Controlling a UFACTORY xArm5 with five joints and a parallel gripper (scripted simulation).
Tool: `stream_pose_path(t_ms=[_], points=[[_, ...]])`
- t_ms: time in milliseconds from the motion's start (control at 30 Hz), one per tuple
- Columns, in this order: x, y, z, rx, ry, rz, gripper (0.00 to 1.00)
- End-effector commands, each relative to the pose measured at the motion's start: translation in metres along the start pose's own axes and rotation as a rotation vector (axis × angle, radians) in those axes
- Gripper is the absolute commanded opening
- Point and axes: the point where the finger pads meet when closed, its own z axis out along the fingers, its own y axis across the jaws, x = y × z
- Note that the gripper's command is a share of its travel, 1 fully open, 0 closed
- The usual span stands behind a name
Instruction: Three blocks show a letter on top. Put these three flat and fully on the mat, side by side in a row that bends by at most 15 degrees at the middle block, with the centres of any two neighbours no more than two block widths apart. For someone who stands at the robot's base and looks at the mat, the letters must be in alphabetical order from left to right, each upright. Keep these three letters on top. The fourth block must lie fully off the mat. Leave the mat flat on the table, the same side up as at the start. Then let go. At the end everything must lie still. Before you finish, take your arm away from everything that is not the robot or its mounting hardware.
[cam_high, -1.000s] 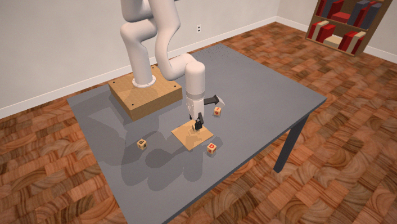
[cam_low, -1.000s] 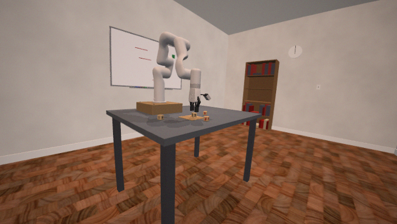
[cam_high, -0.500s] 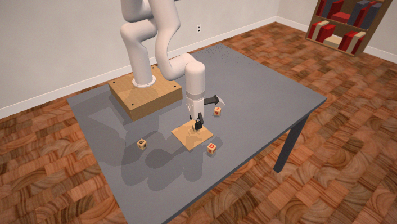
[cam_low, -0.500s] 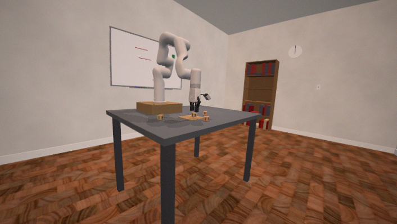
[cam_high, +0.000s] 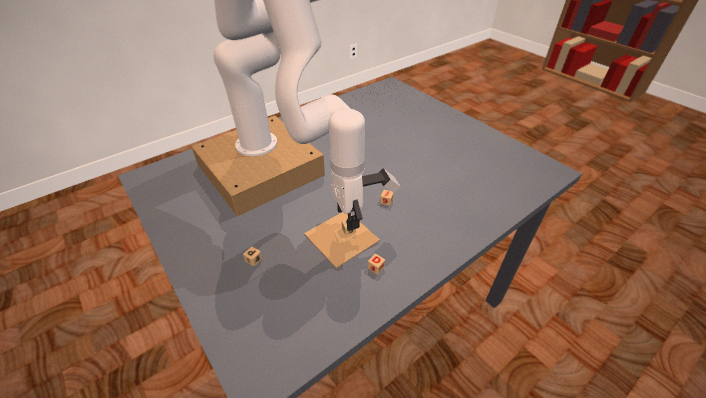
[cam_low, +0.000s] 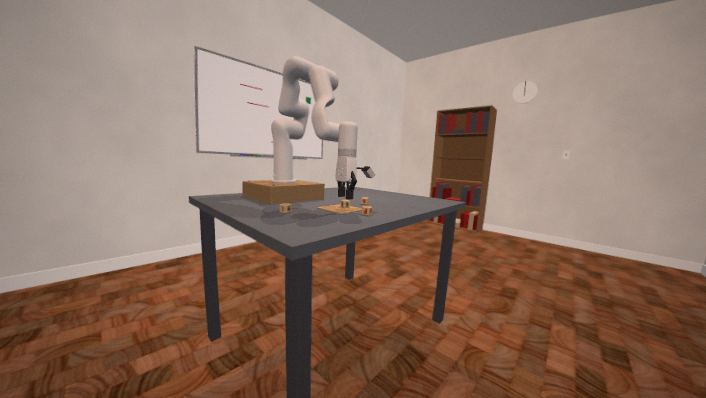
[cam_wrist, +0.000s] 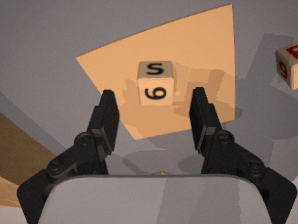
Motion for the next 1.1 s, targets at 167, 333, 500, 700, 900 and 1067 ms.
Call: stream_pose_path(t_ms=[167, 333, 500, 700, 900, 1067], points=[[0.001, 0.001, 0.000, -0.003, 0.001, 0.000, 0.69], [0.001, 0.001, 0.005, -0.003, 0.001, 0.000, 0.69], [0.001, 0.001, 0.012, -0.003, 0.001, 0.000, 0.69], [0.001, 0.001, 0.023, -0.003, 0.001, 0.000, 0.69], [0.000, 0.001, 0.031, -0.003, 0.001, 0.000, 0.69], [0.000, 0.001, 0.033, -0.003, 0.001, 0.000, 0.69]])
